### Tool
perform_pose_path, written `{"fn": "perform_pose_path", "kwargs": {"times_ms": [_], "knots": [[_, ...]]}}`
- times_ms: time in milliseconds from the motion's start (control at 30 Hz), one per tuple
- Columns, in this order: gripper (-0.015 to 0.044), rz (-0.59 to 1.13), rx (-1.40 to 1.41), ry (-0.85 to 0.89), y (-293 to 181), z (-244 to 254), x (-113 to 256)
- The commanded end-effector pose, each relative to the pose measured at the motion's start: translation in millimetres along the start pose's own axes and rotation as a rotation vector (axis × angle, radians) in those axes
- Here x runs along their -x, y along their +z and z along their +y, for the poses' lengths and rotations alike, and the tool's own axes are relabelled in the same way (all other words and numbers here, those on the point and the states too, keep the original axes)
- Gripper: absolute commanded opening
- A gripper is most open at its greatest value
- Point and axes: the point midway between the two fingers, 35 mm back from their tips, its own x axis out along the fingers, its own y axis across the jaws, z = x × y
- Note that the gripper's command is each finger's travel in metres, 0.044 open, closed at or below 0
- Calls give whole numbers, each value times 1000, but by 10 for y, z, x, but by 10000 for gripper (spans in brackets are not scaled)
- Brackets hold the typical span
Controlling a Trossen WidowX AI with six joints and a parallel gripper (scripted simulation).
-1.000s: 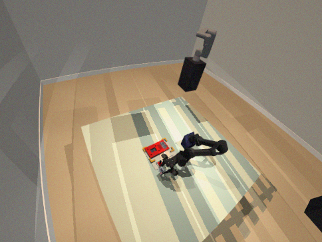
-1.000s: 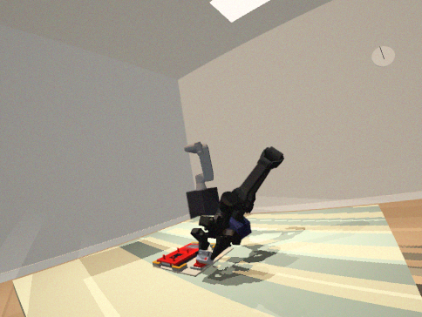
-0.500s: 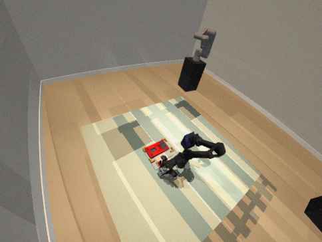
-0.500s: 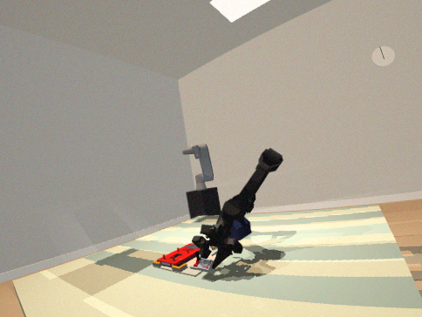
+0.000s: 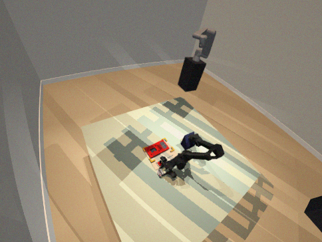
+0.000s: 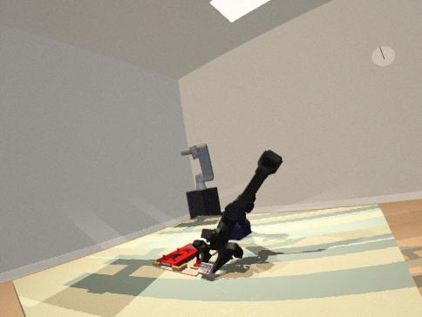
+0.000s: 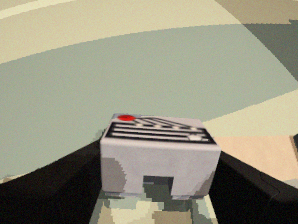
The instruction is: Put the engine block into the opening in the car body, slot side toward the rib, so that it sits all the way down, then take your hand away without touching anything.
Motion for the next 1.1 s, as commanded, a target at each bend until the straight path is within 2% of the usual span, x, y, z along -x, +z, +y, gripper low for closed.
{"fn": "perform_pose_path", "kwargs": {"times_ms": [0, 400, 600, 967, 1067], "knots": [[131, 0, 0, 0, 0, 1, 1], [440, 0, 0, 0, 0, 1, 1], [440, 3, -1, -1, 2, 1, 9], [440, 14, -3, -6, 49, 1, 430], [440, 14, -3, -6, 50, 1, 444]]}}
